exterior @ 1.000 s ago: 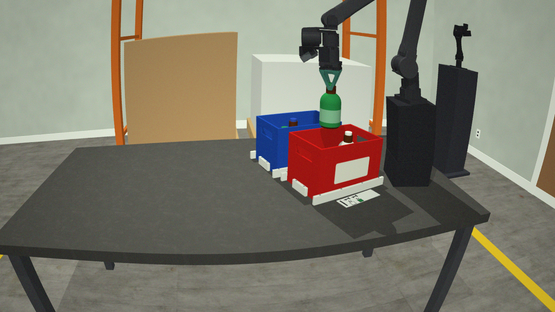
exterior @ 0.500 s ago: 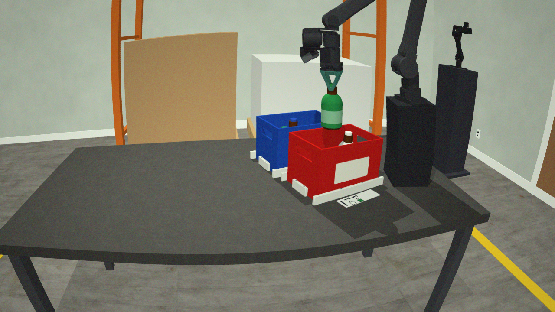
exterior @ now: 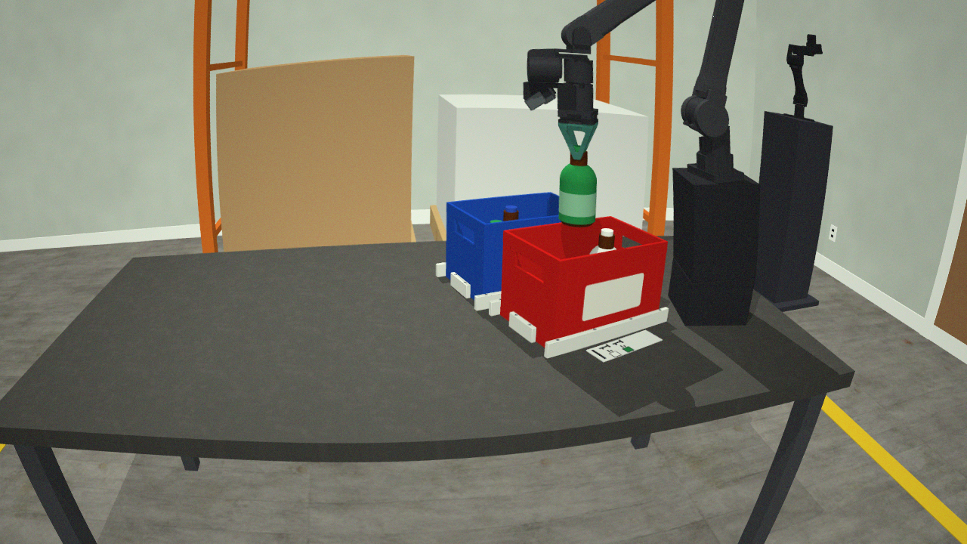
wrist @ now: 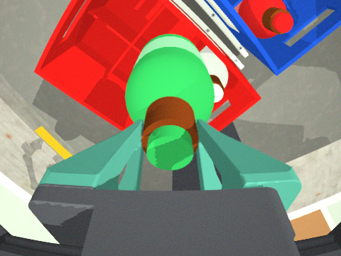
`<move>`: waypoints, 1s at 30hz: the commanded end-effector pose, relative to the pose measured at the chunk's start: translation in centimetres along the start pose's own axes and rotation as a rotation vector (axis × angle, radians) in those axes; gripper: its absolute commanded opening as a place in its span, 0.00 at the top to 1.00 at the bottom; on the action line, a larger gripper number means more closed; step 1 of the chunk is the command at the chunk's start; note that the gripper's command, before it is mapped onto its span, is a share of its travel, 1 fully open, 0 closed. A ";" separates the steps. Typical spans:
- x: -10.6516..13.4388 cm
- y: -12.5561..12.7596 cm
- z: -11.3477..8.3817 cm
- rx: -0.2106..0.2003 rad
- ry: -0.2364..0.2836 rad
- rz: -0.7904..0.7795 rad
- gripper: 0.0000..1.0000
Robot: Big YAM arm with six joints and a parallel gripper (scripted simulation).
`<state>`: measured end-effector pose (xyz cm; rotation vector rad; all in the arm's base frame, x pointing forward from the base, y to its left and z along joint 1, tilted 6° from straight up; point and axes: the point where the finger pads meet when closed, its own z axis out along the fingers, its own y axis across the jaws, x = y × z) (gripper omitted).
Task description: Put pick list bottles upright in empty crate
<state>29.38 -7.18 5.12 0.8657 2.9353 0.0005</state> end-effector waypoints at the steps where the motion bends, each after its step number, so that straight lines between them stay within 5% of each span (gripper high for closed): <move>1: -2.6 1.5 -2.9 -0.032 -0.090 -0.008 1.00; 30: -3.1 1.3 -2.7 -0.033 -0.098 -0.018 1.00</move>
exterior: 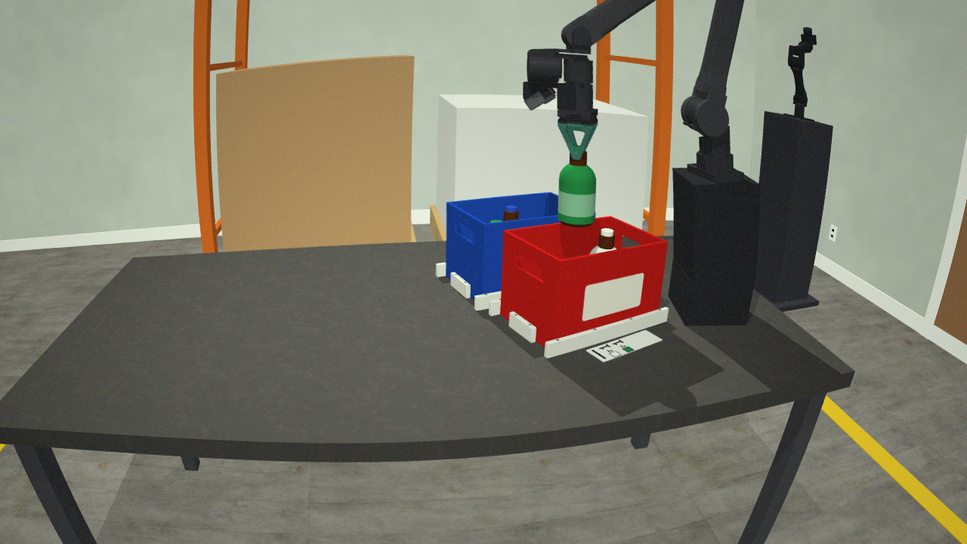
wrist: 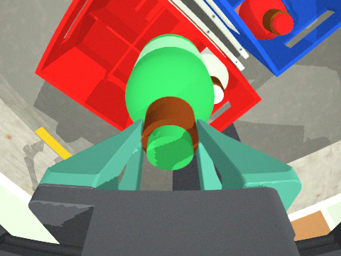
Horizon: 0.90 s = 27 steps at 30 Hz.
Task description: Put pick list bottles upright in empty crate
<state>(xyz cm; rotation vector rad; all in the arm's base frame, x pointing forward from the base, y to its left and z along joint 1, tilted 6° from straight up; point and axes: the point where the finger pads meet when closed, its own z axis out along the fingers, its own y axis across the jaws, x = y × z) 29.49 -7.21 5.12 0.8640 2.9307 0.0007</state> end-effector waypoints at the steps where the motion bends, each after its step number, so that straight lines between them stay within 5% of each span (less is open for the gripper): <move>1: -3.0 1.2 -2.7 -0.031 -0.094 -0.018 1.00; 27: -1.7 -0.1 -1.5 -0.019 -0.063 -0.003 1.00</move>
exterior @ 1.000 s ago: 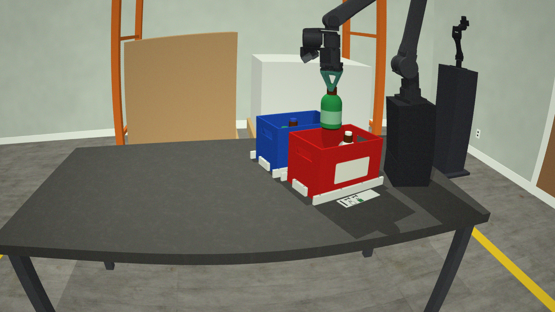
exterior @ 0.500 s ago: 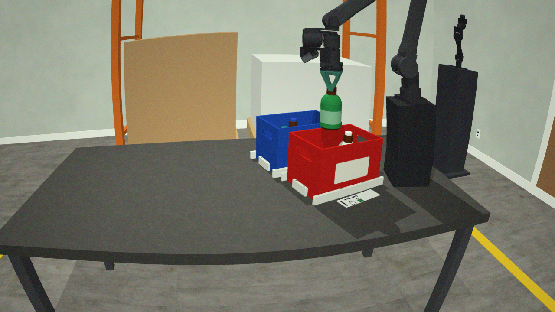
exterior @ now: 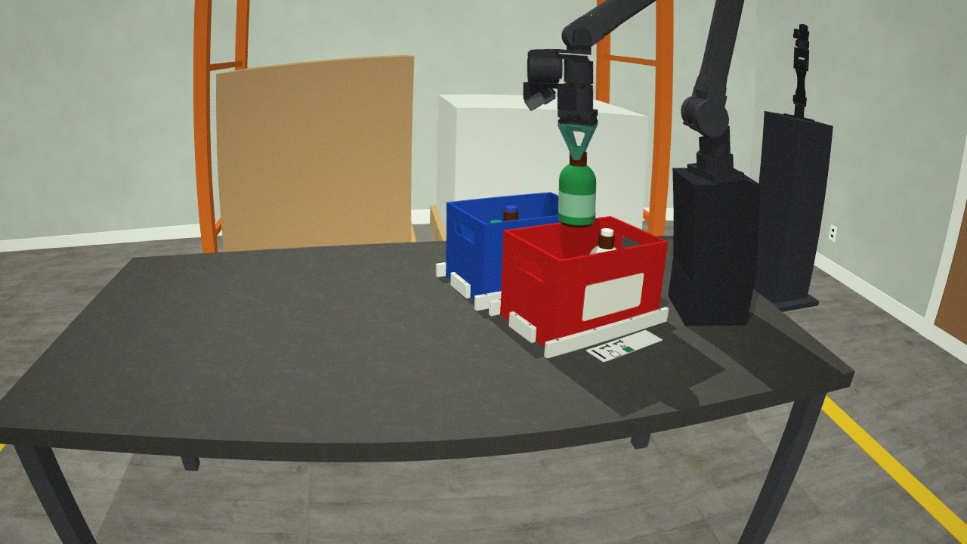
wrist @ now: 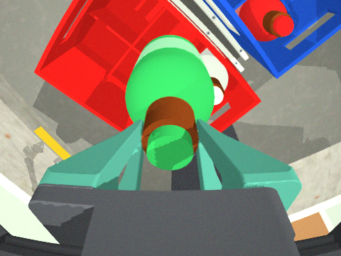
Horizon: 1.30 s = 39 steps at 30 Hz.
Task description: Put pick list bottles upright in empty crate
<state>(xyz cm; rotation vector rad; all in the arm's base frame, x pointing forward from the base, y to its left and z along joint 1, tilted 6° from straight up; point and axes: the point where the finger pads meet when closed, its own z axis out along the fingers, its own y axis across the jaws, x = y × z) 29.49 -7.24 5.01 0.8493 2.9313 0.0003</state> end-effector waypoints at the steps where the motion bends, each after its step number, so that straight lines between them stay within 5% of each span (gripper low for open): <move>1: -1.7 -0.1 -1.6 -0.018 -0.060 0.006 1.00; 22: -1.4 -0.2 -1.4 -0.017 -0.056 0.008 1.00; 39: -1.3 -0.3 0.9 -0.010 -0.035 0.011 1.00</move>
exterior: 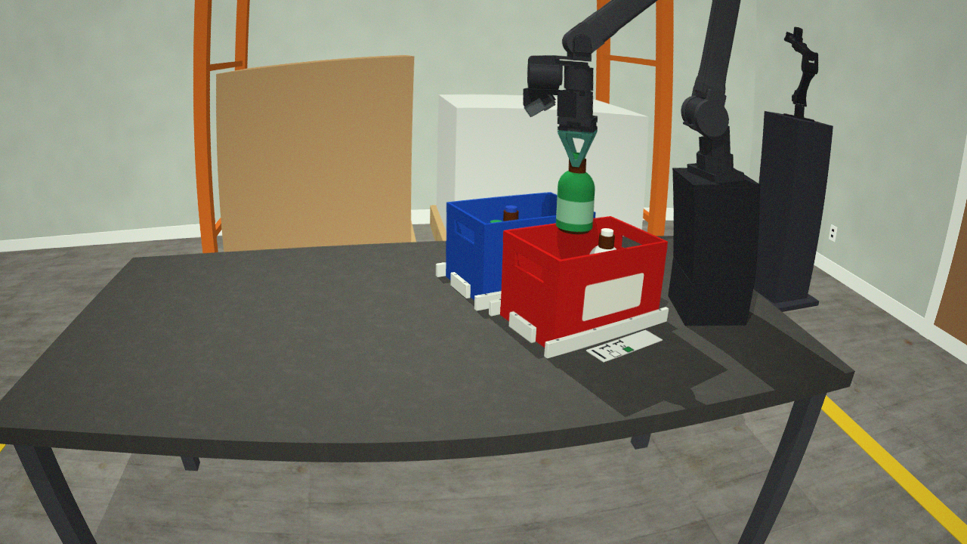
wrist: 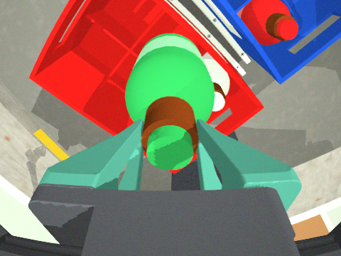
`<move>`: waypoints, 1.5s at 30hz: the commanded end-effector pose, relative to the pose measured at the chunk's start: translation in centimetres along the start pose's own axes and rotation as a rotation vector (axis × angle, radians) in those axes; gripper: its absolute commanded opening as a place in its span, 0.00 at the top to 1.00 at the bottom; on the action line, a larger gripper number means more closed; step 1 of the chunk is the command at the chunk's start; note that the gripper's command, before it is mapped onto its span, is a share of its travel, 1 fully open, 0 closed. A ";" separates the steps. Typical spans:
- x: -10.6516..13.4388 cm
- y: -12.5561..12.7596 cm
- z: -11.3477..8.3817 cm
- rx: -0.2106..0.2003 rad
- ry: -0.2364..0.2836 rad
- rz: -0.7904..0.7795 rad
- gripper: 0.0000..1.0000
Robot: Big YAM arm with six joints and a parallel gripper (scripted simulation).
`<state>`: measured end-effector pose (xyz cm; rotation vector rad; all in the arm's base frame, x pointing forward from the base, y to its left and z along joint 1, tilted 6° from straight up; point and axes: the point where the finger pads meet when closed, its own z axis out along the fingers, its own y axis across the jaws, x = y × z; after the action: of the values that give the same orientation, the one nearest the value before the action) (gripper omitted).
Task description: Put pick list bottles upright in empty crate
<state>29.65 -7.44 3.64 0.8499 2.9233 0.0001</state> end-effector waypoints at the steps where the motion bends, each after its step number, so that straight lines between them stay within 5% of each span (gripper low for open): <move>1: -1.0 -0.2 -0.8 -0.013 -0.043 0.011 1.00; 4: -2.1 0.2 -1.2 -0.021 -0.066 0.011 1.00; 8: -0.6 -0.3 0.7 -0.004 -0.016 0.011 1.00; 11: -1.7 0.0 -0.2 -0.017 -0.056 0.013 1.00; 17: -1.1 -0.1 1.1 -0.008 -0.027 0.013 1.00; 21: -1.9 0.1 0.5 -0.019 -0.061 0.014 1.00; 24: -0.7 -0.2 2.1 -0.004 -0.016 0.014 1.00; 37: -1.9 0.2 1.9 -0.019 -0.060 0.016 1.00; 42: -0.4 -0.2 3.8 -0.004 -0.013 0.016 1.00; 45: -1.8 0.2 2.9 -0.018 -0.055 0.016 1.00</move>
<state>29.79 -7.49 -0.39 0.8509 2.9249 0.0001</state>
